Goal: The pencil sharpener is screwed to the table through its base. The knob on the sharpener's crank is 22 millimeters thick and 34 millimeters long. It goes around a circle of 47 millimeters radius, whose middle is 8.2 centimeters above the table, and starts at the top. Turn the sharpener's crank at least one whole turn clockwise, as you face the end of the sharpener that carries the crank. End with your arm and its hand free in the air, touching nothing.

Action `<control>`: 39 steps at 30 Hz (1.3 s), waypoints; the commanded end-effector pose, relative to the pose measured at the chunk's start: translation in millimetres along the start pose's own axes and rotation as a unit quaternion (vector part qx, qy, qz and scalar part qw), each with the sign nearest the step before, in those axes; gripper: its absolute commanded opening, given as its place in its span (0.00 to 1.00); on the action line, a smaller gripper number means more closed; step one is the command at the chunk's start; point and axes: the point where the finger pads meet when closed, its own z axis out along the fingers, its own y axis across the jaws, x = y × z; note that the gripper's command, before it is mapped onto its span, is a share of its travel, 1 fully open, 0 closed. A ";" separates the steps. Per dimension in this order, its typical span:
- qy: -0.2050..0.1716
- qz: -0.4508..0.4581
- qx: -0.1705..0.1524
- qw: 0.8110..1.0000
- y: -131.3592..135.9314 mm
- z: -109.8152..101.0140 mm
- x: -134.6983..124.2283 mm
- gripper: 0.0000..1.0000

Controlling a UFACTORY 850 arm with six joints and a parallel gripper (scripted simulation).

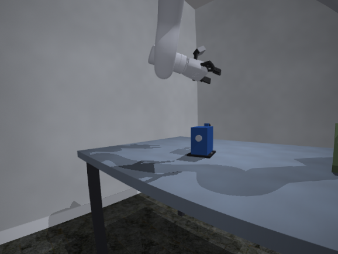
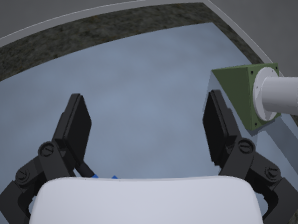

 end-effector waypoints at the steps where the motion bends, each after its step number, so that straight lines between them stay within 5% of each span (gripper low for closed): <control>1: 0.000 0.001 0.000 1.000 -0.1 -0.5 0.8 1.00; 20: -0.005 0.008 -0.001 1.000 0.0 0.9 -0.9 1.00; 34: -0.109 0.155 -0.049 0.981 -0.1 26.3 -36.5 1.00; 39: -0.153 0.227 -0.078 0.959 -1.8 34.6 -52.7 1.00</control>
